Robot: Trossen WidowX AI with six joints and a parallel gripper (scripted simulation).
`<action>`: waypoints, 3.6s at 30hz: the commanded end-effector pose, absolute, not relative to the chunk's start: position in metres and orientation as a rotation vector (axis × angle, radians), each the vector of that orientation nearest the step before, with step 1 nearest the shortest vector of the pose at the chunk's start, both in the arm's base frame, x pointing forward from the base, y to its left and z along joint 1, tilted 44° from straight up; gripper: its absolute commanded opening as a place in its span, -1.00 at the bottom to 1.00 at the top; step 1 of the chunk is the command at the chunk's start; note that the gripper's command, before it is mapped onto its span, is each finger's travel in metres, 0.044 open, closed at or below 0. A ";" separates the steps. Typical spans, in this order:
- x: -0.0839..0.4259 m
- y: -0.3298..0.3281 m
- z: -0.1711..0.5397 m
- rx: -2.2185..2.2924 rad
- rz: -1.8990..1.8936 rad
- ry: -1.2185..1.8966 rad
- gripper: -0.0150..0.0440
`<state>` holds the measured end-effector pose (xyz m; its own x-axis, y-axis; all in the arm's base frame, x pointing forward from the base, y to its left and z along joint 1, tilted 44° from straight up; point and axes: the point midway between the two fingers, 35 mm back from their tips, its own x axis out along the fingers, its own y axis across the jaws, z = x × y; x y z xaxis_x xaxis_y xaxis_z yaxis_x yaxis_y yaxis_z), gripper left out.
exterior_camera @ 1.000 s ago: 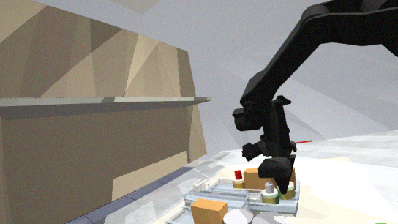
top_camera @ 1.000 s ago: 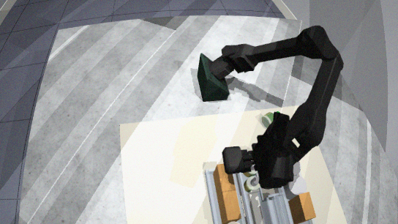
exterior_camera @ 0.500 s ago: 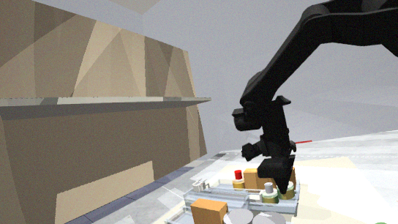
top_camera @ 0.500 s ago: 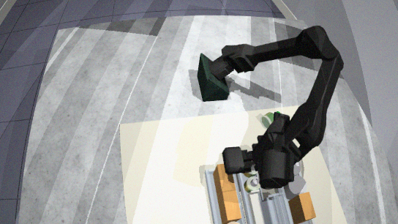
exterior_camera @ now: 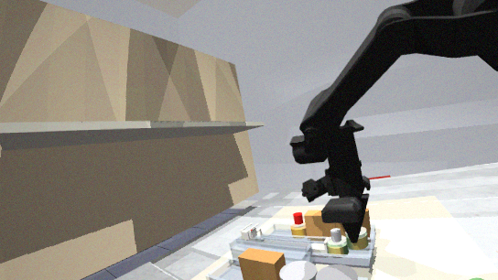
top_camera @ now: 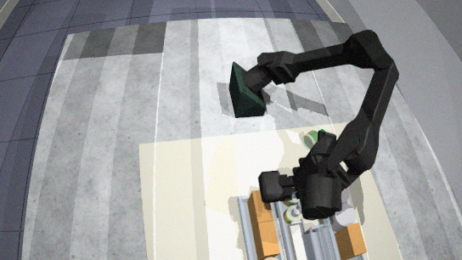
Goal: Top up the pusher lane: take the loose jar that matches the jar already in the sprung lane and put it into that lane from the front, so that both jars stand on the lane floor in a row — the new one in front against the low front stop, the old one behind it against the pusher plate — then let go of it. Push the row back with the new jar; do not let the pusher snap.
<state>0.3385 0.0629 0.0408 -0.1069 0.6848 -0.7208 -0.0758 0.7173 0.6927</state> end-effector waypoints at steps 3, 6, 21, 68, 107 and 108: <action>0.346 0.064 0.044 0.512 0.700 1.527 -0.49; 0.346 0.064 0.044 0.512 0.700 1.527 -0.49; 0.347 0.064 0.044 0.512 0.700 1.527 -0.49; 0.348 0.070 0.038 0.512 0.700 1.527 -0.49; 0.346 0.077 0.030 0.512 0.701 1.527 -0.49; 0.346 0.078 0.030 0.512 0.701 1.527 -0.49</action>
